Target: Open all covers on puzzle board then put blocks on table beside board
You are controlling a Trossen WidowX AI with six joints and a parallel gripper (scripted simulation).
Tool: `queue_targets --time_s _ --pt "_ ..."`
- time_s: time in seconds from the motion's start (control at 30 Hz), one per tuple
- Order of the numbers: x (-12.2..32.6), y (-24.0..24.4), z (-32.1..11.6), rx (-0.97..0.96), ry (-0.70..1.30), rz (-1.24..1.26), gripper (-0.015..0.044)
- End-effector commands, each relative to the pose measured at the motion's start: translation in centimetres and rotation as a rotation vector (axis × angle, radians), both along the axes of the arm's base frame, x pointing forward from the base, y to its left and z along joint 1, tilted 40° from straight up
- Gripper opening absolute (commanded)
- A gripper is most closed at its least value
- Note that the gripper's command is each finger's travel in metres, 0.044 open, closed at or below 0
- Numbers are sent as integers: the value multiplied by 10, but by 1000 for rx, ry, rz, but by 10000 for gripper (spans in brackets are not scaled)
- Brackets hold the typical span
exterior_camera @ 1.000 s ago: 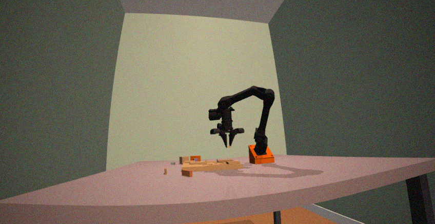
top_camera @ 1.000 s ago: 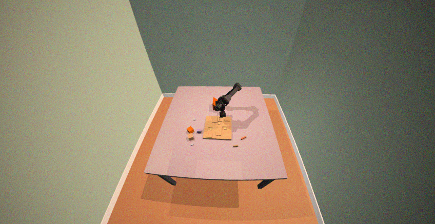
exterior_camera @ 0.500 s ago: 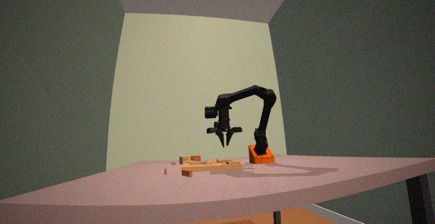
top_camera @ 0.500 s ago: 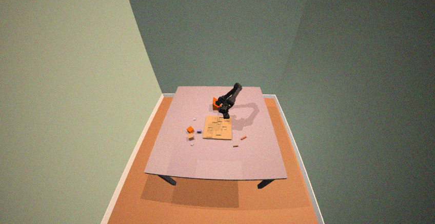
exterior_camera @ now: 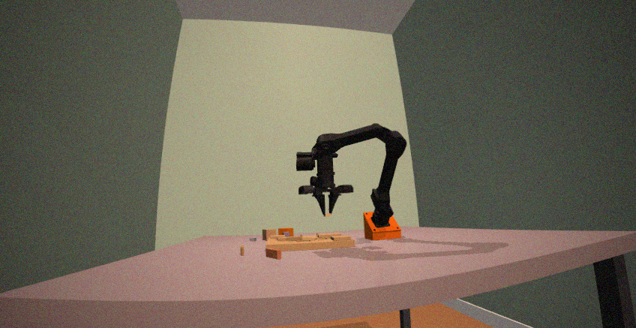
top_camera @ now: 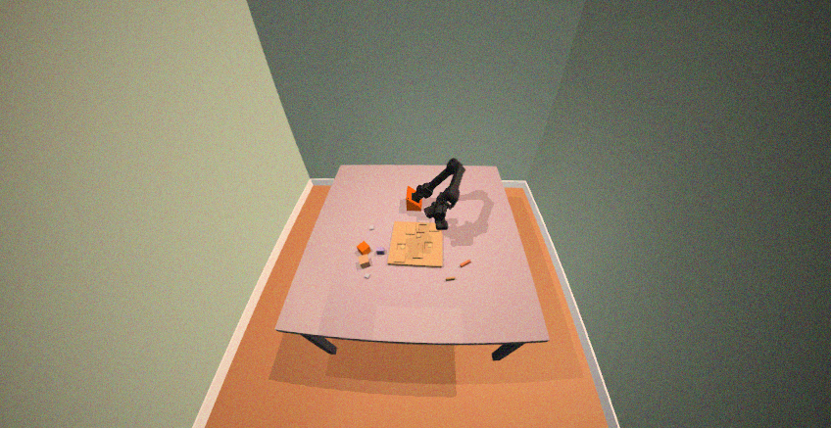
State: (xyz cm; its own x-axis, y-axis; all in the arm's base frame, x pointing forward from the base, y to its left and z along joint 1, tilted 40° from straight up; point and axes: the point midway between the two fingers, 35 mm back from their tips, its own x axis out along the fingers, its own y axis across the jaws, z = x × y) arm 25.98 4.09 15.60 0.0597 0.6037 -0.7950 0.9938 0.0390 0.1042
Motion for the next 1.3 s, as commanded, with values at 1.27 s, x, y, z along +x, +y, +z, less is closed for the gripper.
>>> queue_targets --time_s 1.27 --pt "13 89 53 49 -12 3 80"
